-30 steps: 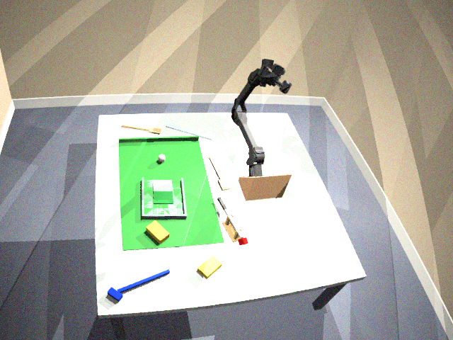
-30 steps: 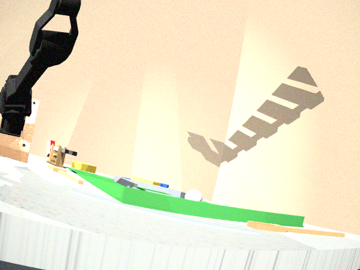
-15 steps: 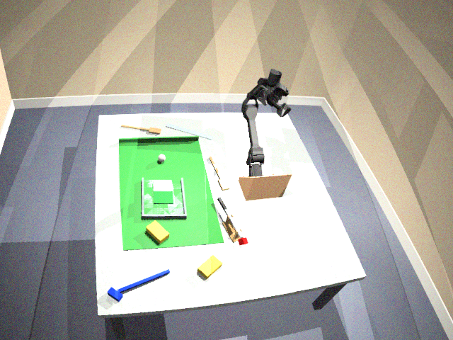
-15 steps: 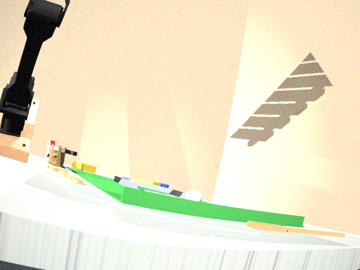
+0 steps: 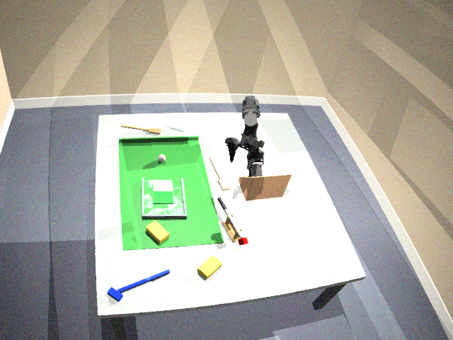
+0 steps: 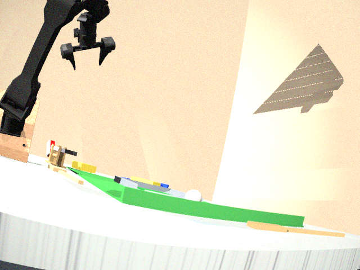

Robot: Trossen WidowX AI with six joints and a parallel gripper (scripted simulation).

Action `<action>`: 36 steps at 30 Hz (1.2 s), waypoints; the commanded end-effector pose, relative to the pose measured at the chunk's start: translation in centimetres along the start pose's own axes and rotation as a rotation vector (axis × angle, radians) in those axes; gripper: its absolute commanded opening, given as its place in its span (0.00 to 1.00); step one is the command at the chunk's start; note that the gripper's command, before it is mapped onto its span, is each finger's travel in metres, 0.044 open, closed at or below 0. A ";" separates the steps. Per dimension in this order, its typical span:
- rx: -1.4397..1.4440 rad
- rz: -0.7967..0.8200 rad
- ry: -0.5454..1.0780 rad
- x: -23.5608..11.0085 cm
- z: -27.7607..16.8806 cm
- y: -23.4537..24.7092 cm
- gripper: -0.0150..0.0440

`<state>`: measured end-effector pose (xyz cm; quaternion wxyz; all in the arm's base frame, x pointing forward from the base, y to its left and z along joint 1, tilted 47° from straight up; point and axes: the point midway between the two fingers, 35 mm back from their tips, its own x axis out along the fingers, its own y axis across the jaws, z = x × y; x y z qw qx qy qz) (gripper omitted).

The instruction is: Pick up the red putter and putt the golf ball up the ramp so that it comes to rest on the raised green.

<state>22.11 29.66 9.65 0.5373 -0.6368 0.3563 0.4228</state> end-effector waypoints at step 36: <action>-0.028 0.555 0.481 18.4 -21.2 9.7 1.00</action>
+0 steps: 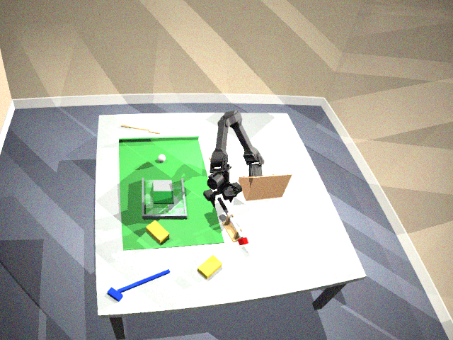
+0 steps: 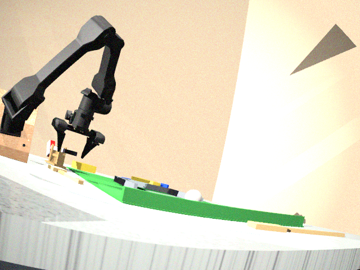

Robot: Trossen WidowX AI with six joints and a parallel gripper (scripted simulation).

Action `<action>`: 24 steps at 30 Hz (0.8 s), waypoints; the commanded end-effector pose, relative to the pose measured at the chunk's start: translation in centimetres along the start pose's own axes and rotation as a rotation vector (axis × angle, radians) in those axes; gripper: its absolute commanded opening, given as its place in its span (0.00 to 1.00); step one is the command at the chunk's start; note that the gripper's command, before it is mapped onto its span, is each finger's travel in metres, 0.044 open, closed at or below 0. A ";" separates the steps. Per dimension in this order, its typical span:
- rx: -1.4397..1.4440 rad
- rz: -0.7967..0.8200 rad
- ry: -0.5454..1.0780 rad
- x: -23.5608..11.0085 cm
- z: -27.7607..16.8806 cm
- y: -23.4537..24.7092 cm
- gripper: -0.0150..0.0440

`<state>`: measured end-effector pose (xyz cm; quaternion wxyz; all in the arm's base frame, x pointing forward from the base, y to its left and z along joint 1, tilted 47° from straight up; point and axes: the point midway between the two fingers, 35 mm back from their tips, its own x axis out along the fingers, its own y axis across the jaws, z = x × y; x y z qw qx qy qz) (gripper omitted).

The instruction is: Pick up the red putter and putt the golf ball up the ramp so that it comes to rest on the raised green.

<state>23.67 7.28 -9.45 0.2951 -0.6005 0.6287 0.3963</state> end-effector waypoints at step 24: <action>0.000 -0.005 -0.001 2.2 -0.6 -0.1 0.73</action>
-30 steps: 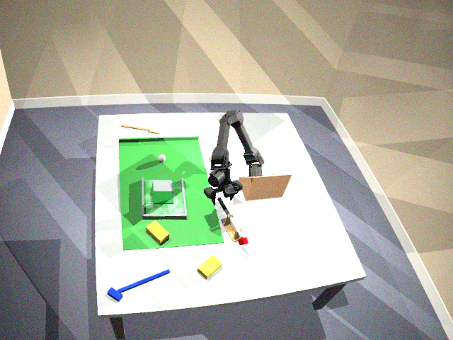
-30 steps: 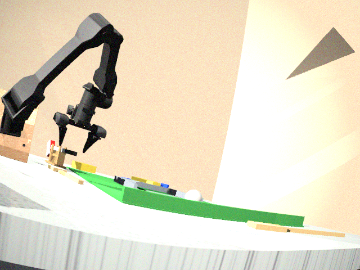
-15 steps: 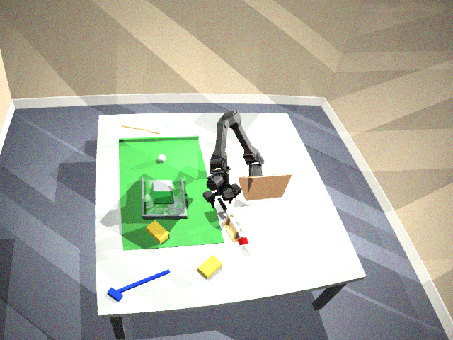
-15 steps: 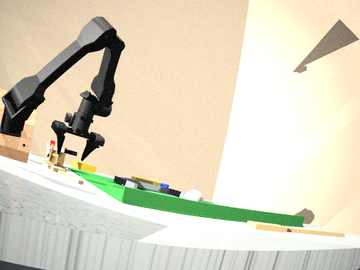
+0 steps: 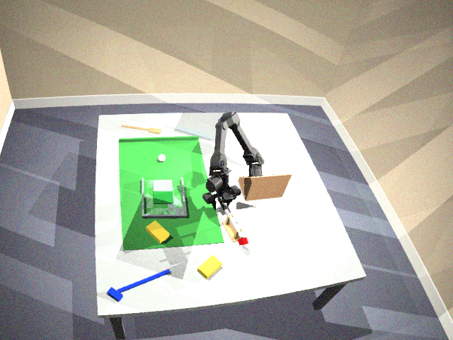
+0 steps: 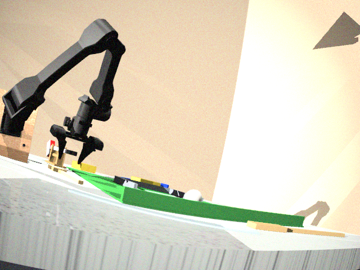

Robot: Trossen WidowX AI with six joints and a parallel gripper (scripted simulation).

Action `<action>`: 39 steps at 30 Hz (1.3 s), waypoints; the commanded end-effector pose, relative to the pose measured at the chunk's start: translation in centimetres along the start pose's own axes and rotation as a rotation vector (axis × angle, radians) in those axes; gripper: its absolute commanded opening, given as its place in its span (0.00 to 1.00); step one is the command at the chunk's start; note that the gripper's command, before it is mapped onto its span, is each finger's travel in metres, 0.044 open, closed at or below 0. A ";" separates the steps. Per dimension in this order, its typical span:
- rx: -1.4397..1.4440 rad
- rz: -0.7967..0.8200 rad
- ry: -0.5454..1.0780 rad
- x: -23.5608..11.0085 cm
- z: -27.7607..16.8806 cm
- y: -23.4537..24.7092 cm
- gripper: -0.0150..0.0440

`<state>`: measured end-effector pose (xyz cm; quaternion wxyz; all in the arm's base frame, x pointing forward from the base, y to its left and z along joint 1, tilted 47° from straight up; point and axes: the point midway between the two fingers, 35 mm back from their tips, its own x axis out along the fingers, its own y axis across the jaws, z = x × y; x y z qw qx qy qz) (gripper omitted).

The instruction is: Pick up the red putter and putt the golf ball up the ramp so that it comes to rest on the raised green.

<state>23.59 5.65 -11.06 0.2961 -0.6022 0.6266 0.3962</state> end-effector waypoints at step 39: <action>0.094 -0.017 0.006 -9.9 0.7 -1.1 0.25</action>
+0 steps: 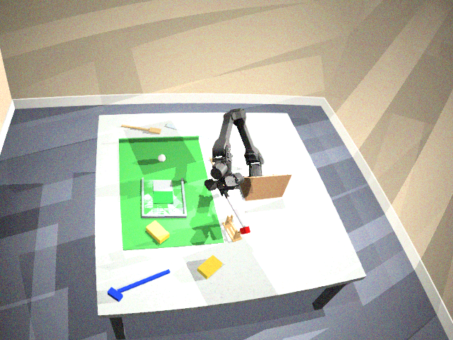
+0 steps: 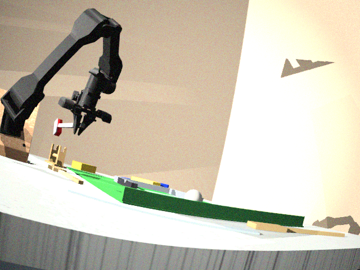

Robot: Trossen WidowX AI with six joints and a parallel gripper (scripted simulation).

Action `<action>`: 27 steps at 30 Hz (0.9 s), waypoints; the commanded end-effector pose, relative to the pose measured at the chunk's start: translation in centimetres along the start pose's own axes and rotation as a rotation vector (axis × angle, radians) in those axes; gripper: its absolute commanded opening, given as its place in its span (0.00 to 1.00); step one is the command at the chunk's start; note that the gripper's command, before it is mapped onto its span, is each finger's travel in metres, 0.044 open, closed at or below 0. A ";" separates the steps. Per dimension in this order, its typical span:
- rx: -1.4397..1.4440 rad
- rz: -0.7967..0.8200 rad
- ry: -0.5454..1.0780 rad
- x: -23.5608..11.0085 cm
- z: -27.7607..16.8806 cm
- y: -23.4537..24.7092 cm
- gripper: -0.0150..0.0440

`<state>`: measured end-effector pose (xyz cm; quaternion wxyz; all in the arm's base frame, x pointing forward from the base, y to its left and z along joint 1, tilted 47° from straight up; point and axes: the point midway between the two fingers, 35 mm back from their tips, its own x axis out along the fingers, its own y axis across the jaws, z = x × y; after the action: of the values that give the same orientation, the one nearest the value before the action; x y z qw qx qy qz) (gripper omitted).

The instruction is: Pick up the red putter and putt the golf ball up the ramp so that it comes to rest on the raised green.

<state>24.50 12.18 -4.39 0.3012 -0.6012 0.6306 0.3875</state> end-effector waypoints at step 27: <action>1.197 -0.157 0.072 -9.0 -25.6 -2.0 0.25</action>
<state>29.96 -3.21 14.00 0.5721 -0.4087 0.7104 -0.0307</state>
